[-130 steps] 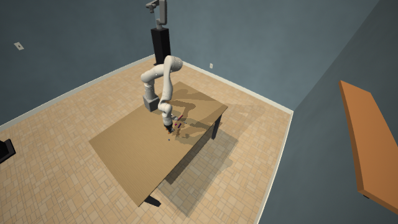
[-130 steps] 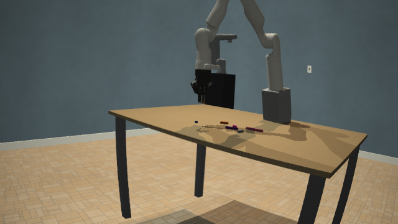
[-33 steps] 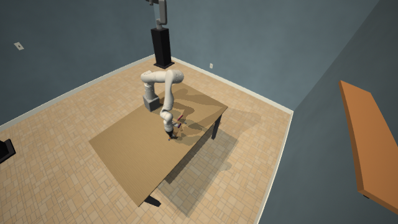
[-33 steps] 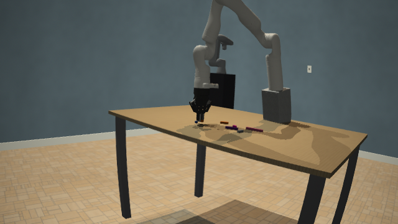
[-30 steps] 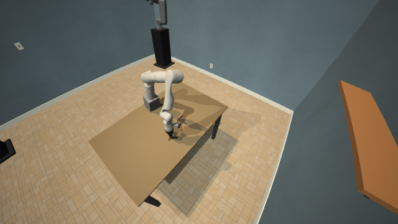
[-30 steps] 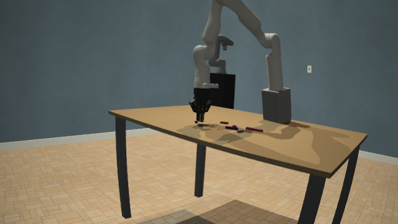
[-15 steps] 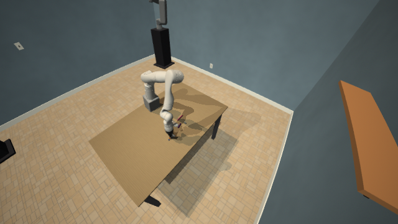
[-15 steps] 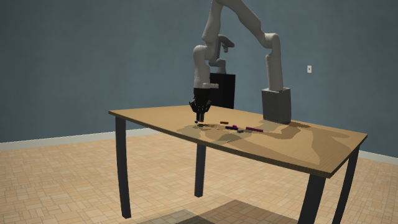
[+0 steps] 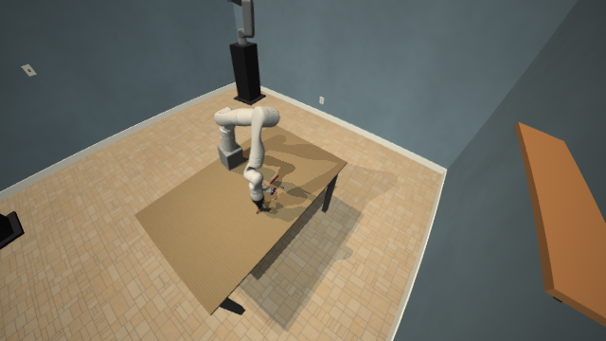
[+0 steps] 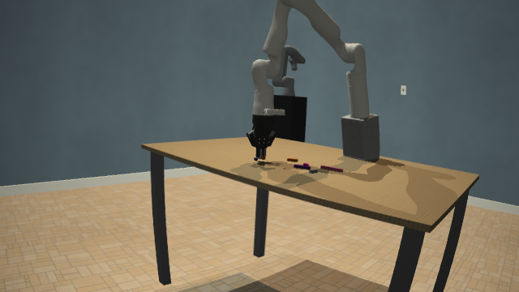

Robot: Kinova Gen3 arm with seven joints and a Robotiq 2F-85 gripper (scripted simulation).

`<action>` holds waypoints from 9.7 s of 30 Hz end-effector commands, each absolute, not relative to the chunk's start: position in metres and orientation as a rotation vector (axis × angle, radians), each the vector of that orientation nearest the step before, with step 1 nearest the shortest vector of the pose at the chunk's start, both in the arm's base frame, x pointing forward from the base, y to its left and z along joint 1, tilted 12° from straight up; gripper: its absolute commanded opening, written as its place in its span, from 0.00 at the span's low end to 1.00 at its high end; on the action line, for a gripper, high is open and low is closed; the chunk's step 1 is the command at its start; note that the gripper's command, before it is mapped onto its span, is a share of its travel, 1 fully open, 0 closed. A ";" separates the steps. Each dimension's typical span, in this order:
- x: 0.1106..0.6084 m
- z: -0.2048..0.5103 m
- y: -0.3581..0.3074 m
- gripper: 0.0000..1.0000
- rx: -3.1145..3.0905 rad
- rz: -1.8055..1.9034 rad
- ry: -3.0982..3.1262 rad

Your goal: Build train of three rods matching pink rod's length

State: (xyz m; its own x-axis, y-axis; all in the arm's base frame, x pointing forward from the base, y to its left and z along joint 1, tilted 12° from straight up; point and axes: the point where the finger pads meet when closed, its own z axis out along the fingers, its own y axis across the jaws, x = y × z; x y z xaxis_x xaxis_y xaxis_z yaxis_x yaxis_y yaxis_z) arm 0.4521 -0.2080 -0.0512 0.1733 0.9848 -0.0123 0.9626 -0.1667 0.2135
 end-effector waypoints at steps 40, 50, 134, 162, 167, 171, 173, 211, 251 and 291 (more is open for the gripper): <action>0.454 -0.061 -0.209 0.05 2.268 0.192 1.905; 0.454 -0.061 -0.209 0.05 2.268 0.192 1.905; 0.435 0.027 -0.204 1.00 2.267 0.192 1.906; 0.389 0.006 -0.174 1.00 1.985 0.157 2.181; 0.375 -0.004 -0.167 1.00 1.915 0.143 2.248; 0.370 -0.007 -0.164 1.00 1.888 0.139 2.271; 0.366 -0.008 -0.161 1.00 1.860 0.137 2.292; 0.334 -0.020 -0.140 0.24 1.622 0.111 2.449; 0.335 -0.025 -0.140 0.24 1.622 0.110 2.448; 0.343 -0.070 -0.142 0.24 1.622 0.110 2.448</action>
State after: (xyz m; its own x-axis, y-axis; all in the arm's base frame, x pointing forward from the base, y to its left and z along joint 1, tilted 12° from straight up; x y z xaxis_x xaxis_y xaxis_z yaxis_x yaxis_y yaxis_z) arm 0.3443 -0.1419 -0.0680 -0.3760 0.9178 -0.1277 0.9021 0.3941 0.1759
